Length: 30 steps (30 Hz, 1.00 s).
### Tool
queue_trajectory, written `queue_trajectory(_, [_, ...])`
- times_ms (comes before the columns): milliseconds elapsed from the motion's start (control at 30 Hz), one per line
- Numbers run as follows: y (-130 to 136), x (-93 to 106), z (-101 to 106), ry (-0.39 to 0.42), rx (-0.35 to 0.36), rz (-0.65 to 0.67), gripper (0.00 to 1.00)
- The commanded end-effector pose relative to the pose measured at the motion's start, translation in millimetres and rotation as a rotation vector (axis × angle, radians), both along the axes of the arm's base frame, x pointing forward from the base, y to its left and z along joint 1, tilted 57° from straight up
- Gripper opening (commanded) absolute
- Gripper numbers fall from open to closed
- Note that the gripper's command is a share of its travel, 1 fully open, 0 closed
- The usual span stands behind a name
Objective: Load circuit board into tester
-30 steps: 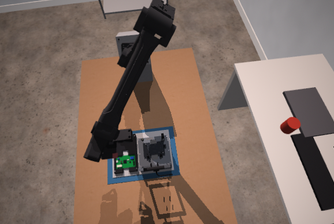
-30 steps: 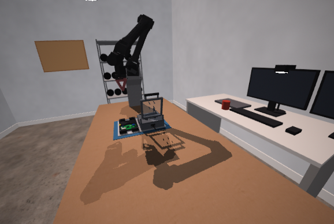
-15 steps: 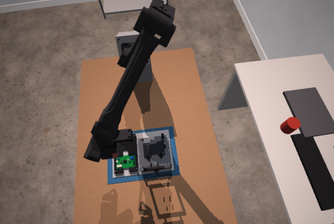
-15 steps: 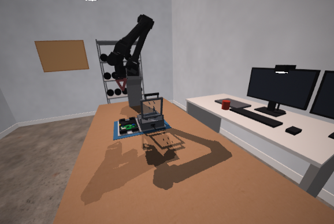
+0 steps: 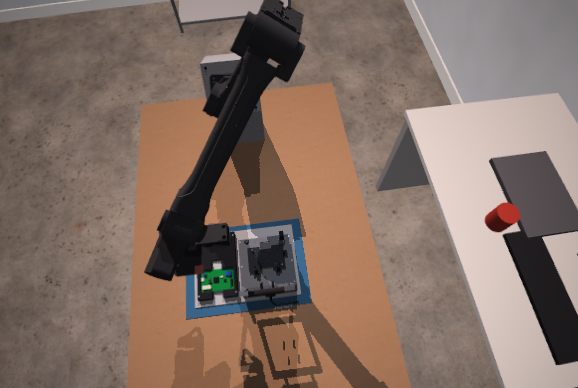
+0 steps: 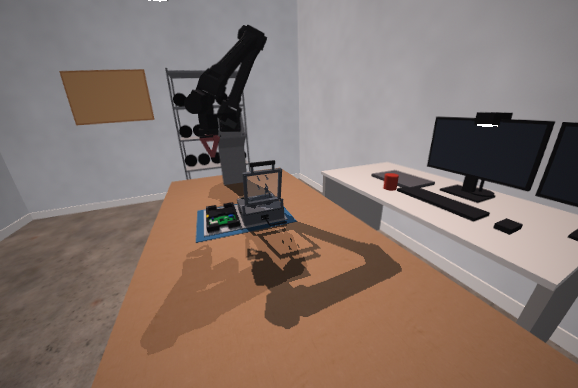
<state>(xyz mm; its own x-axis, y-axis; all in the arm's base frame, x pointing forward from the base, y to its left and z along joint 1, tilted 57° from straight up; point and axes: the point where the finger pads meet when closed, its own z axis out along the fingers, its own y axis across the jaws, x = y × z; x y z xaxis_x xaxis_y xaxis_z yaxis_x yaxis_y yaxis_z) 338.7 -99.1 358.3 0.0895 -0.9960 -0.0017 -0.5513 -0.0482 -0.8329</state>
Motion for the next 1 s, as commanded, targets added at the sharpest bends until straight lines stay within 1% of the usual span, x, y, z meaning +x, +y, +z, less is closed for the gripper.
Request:
queue_trajectory(0, [-2.9,-8.6,8.5,-0.028,-0.026,-0.007,0.92])
queue_trajectory(300, [-3.8,-1.6,4.4,-0.026,-0.025,-0.008,0.92])
queue_trajectory(567, [0.1,16.7,-9.6,-0.012,-0.006,-0.002,0.92])
queue_trajectory(800, [2.9,38.0,-24.6,-0.008,-0.001,0.000,0.92])
queue_trajectory(867, [2.9,38.0,-24.6,-0.008,-0.001,0.000,0.92])
queue_trajectory(967, [4.2,49.1,-32.3,-0.007,0.000,0.000,0.92])
